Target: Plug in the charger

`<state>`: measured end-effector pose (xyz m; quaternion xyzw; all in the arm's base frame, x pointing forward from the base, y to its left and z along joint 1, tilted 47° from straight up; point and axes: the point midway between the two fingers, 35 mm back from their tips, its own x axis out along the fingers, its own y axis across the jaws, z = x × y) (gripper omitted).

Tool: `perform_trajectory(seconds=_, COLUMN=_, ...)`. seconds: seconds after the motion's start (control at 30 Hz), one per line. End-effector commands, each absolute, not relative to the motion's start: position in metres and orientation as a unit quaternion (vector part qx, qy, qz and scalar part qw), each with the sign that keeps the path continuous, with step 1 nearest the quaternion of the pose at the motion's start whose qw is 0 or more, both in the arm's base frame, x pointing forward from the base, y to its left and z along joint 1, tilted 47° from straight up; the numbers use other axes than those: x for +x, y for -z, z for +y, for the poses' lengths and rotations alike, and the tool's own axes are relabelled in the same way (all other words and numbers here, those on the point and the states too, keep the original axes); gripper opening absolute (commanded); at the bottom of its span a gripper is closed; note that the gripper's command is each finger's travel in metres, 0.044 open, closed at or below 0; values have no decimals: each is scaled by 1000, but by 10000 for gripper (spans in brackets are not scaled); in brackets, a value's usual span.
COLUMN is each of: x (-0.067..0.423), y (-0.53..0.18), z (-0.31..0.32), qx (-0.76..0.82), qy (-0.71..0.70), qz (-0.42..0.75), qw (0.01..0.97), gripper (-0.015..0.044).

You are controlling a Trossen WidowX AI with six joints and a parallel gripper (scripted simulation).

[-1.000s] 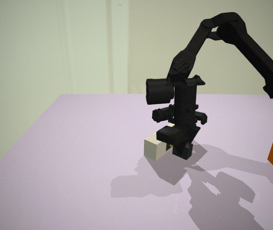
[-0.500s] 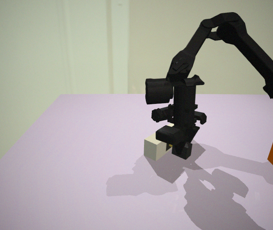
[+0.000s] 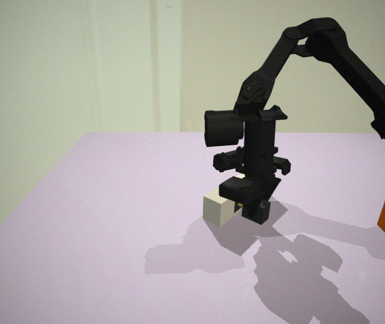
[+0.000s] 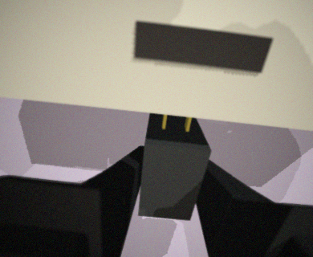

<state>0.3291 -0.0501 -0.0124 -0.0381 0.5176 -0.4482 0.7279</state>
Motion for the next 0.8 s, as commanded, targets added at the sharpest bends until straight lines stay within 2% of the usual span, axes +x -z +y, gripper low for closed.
perform_trajectory(seconds=0.0, x=331, y=11, z=-51, qx=-42, qy=448, qz=517, qw=728, gripper=0)
perform_trajectory(seconds=0.77, x=333, y=9, z=-52, qx=-42, qy=448, qz=517, qw=728, gripper=0)
